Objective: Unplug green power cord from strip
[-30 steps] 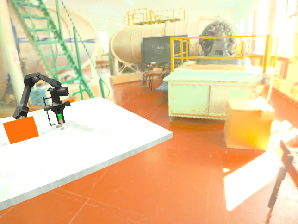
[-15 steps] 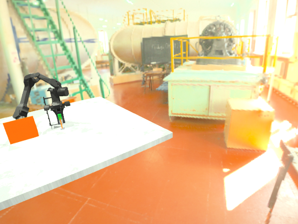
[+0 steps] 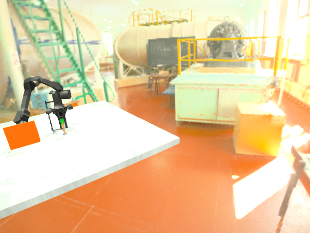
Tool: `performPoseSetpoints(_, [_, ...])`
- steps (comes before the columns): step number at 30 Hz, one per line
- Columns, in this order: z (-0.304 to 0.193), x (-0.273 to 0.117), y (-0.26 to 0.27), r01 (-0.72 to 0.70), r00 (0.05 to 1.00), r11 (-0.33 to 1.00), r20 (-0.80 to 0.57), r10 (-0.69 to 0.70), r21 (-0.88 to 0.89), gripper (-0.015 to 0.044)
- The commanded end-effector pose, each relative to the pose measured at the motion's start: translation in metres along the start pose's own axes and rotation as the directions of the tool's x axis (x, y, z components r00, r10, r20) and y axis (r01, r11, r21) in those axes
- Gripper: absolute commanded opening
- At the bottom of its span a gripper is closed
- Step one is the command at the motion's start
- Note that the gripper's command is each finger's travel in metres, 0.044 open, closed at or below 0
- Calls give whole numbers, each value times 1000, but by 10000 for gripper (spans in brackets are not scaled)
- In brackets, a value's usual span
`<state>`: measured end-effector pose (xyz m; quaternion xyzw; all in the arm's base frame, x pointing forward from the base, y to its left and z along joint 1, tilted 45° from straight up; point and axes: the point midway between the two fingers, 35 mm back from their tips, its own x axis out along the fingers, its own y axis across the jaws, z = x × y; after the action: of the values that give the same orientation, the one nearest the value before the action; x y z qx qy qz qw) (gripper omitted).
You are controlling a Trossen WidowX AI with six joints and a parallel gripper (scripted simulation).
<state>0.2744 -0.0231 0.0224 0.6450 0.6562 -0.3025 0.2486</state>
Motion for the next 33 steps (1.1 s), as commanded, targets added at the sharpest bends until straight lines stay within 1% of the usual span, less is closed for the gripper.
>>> performPoseSetpoints(1, [-7, 1, -2, 1, 1000, 1000, -5, -1, 8, 160])
performPoseSetpoints(20, [-7, 13, -2, 1, 1000, 1000, -5, -1, 8, 160])
performPoseSetpoints(24, [-7, 10, -1, -1, 1000, 1000, 0, 0, -2, 55])
performPoseSetpoints(33, [-7, 10, -1, -1, 1000, 1000, 0, 1, -2, 0])
